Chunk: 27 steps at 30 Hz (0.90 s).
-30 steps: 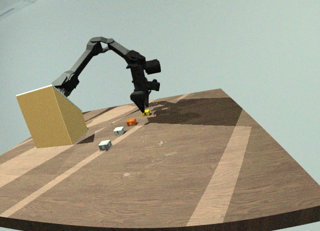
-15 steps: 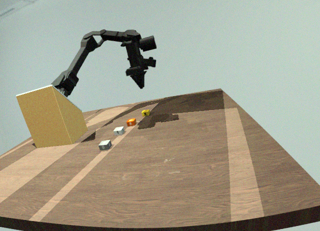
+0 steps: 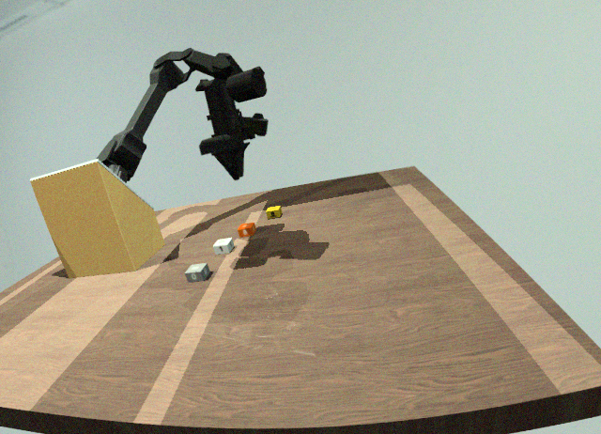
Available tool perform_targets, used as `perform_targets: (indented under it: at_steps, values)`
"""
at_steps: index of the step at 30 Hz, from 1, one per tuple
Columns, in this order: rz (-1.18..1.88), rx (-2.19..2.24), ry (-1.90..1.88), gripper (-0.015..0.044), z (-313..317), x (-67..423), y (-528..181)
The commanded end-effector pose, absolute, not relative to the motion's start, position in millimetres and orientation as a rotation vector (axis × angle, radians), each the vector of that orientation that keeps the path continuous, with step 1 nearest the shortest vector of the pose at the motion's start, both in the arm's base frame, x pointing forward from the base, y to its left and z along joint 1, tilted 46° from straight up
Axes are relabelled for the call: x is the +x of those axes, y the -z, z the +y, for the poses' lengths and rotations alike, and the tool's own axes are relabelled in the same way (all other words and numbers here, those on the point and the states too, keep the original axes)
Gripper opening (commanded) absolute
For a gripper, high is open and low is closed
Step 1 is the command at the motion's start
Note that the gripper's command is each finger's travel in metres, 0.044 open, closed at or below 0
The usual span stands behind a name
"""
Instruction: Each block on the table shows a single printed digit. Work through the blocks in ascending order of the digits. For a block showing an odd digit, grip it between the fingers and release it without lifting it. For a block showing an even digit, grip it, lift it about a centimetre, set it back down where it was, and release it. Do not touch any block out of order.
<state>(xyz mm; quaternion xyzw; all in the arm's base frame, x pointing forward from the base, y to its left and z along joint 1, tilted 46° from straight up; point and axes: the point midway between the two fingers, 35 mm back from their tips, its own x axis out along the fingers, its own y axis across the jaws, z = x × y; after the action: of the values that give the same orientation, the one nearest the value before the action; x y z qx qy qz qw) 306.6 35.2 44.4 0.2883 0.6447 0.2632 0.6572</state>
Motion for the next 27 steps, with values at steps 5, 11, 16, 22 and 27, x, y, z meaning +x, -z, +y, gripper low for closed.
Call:
perform_targets:
  at_steps: [5, 11, 16, 22, 27]
  values:
    - [1.455, 0.635, -0.619, 0.0146, 34, 299, -34]
    - [1.454, 0.637, -0.622, 0.0304, 90, 300, 18]
    - [1.454, 0.638, -0.623, 0.0400, 92, 300, 19]
    - [1.453, 0.633, -0.625, 0.0400, 98, 300, 26]
    - [1.452, 0.630, -0.626, 0.0400, 104, 301, 31]
